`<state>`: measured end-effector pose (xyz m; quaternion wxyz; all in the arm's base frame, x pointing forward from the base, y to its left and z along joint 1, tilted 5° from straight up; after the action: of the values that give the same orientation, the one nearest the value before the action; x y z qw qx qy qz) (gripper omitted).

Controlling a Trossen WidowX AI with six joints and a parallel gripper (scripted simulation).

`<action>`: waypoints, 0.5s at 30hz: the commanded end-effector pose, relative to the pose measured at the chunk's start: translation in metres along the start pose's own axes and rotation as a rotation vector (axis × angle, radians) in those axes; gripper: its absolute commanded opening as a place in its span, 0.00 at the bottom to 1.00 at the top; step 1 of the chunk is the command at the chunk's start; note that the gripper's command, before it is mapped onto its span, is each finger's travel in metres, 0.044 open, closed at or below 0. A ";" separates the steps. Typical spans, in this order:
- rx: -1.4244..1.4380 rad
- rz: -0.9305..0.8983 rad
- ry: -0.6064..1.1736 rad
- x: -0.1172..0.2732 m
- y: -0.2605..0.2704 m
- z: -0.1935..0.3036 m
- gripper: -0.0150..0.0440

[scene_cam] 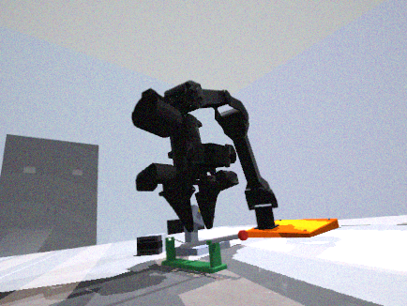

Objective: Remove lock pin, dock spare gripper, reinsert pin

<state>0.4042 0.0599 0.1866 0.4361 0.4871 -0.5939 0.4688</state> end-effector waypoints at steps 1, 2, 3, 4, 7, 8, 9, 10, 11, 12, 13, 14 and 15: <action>-0.001 -0.011 0.008 -0.010 0.002 0.002 0.56; -0.001 -0.011 0.008 -0.011 0.002 0.002 0.56; -0.001 -0.011 0.008 -0.013 0.002 0.002 0.56; -0.001 -0.011 0.008 -0.015 0.002 0.003 0.56; -0.001 -0.011 0.008 -0.020 0.002 0.003 0.56; -0.001 -0.011 0.008 -0.021 0.002 0.004 0.56; -0.001 -0.011 0.008 -0.023 0.002 0.004 0.56; -0.001 -0.011 0.008 -0.024 0.002 0.004 0.56; -0.001 -0.011 0.008 -0.026 0.002 0.004 0.56; -0.001 -0.011 0.008 -0.028 0.003 0.004 0.56; -0.001 -0.011 0.008 -0.029 0.003 0.005 0.56; -0.001 -0.011 0.008 -0.031 0.003 0.005 0.56; -0.001 -0.012 0.008 -0.032 0.003 0.005 0.56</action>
<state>0.4069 0.0609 0.1624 0.4355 0.4874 -0.5937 0.4693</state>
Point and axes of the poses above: the point midway between the two fingers, 35 mm back from their tips, its own x axis back along the fingers, its own y axis across the jaws, z = x × y, the point moved 7 cm from there along x, back along the fingers, and after that the axes turned 4 degrees about x, right-handed, at the moved point
